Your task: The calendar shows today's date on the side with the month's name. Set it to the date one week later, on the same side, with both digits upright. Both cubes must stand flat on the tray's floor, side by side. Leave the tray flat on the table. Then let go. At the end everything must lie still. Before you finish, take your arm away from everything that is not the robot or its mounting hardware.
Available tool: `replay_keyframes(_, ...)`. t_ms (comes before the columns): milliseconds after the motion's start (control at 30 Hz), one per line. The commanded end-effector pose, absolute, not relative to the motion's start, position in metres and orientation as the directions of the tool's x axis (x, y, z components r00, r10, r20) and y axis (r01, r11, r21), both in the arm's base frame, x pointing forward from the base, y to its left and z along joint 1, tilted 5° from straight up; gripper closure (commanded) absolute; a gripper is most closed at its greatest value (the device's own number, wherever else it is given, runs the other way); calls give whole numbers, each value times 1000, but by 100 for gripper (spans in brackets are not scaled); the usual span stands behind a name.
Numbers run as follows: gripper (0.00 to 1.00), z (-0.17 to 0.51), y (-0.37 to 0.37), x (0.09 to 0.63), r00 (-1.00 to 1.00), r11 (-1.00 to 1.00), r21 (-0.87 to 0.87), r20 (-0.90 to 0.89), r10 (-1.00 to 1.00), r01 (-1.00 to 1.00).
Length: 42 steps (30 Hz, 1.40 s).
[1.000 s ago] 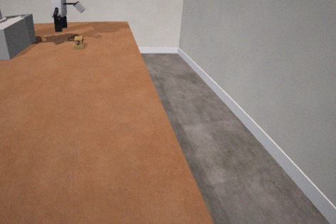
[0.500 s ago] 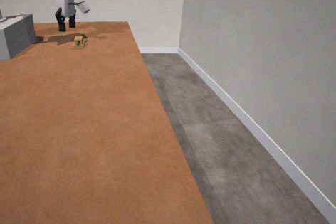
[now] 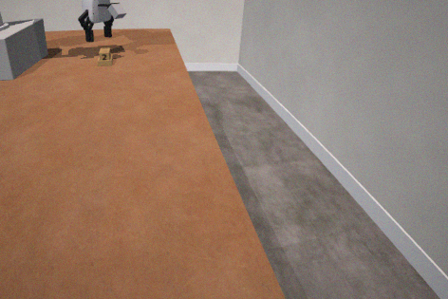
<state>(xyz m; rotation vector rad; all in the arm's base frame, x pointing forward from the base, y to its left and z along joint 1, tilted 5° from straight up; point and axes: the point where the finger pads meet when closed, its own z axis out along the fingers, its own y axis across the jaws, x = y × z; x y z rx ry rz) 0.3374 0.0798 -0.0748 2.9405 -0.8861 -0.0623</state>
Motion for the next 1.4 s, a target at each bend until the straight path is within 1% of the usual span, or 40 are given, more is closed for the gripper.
replay_keyframes(0,0,-75,79,354,801,-799,83,-9,-598,-595)
replay_keyframes(167,0,-75,79,361,791,-789,83,-8,-611,-609)
replay_keyframes(333,0,-75,78,367,660,-657,83,8,-751,-749)
replay_keyframes(433,0,-77,77,387,660,-657,83,8,-751,-749)
replay_keyframes(633,0,-77,77,389,650,-647,83,9,-760,-758)
replay_keyframes(800,0,-77,76,399,490,-487,80,25,-871,-870)
replay_keyframes(933,0,-78,75,417,490,-487,80,25,-871,-870)
replay_keyframes(1367,0,-93,74,417,490,-487,80,25,-871,-870)
